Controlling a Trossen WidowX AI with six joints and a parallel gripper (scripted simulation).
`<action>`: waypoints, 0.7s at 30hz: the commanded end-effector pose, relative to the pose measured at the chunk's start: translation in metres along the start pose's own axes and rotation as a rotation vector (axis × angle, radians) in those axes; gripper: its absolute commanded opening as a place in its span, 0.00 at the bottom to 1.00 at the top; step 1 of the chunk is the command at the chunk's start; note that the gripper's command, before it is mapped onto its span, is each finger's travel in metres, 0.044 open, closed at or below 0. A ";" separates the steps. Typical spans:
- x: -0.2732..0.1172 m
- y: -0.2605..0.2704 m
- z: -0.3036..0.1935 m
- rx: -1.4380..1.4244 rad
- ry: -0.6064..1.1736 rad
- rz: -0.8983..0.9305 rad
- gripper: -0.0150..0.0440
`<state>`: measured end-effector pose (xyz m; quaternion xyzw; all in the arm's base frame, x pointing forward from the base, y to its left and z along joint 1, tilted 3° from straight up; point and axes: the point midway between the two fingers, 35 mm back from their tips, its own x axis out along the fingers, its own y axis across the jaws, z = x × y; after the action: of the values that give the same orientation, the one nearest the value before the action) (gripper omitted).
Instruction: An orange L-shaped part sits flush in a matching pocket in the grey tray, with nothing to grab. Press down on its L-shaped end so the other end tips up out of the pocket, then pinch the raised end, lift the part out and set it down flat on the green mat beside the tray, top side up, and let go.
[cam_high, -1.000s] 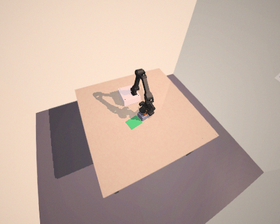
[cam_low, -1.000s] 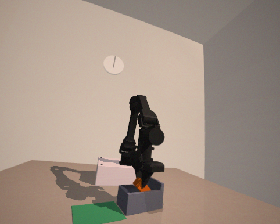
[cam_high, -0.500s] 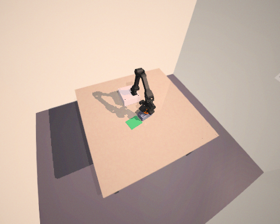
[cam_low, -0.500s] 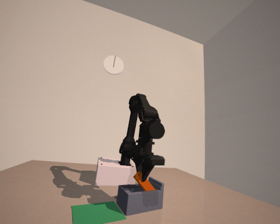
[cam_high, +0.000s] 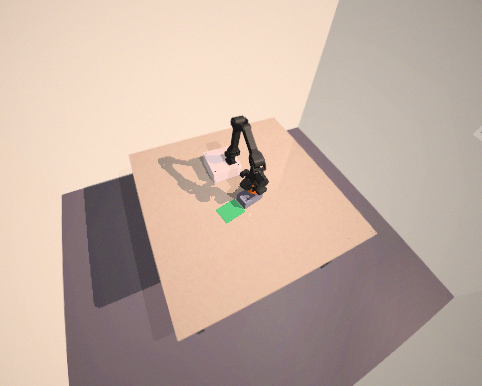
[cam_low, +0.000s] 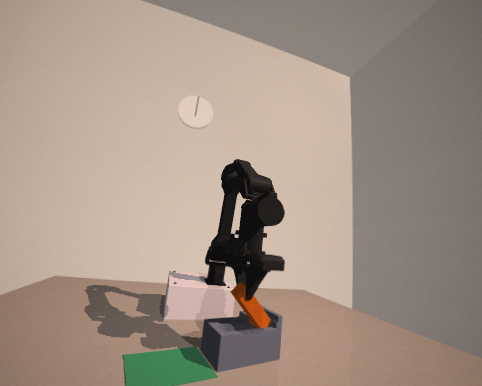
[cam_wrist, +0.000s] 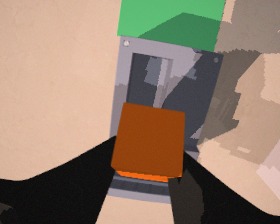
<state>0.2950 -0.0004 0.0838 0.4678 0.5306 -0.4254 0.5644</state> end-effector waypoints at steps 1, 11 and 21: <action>-0.008 0.002 0.000 0.000 0.004 0.010 0.25; -0.024 0.002 0.000 0.000 0.004 0.010 0.25; -0.032 0.001 0.000 0.000 0.004 0.010 0.25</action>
<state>0.2937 -0.0010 0.1143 0.4699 0.5282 -0.4243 0.5658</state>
